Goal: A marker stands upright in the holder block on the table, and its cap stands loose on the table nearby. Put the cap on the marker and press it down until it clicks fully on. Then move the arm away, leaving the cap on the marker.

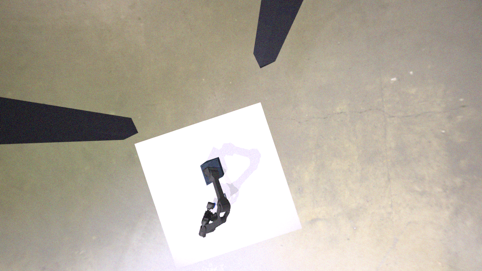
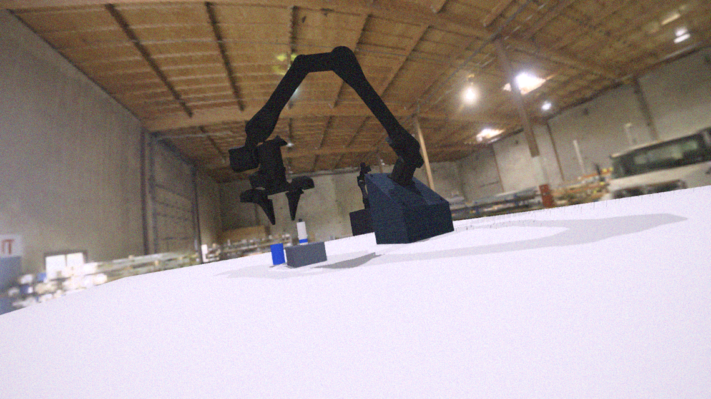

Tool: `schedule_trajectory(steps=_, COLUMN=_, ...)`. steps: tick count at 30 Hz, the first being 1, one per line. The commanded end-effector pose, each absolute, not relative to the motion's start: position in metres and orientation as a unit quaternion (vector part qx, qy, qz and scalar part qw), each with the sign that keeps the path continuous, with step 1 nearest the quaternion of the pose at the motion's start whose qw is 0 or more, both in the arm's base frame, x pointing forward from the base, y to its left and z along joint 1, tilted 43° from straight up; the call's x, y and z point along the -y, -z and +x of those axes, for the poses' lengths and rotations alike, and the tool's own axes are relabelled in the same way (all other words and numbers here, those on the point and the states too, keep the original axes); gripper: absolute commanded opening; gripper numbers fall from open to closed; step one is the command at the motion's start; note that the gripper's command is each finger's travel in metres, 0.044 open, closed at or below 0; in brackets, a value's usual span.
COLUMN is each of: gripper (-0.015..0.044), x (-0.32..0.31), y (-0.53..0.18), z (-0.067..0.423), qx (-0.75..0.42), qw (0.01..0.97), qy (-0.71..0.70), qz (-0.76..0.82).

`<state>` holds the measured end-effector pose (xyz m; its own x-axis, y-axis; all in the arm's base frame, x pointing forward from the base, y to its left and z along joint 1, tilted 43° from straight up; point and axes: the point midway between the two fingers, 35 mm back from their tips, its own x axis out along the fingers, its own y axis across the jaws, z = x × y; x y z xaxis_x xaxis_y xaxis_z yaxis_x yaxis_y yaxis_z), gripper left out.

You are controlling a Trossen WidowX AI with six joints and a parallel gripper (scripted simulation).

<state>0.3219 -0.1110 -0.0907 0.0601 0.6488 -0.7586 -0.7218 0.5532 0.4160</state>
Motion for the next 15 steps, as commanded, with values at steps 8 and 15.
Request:
schedule_trajectory(steps=8, gripper=0.0252, x=0.116, y=0.070, z=0.345, qx=-0.413, qw=0.747, qy=-0.508, qz=-0.115)
schedule_trajectory(steps=15, gripper=0.0252, x=0.092, y=0.096, z=0.350, qx=-0.413, qw=0.747, qy=-0.508, qz=-0.114)
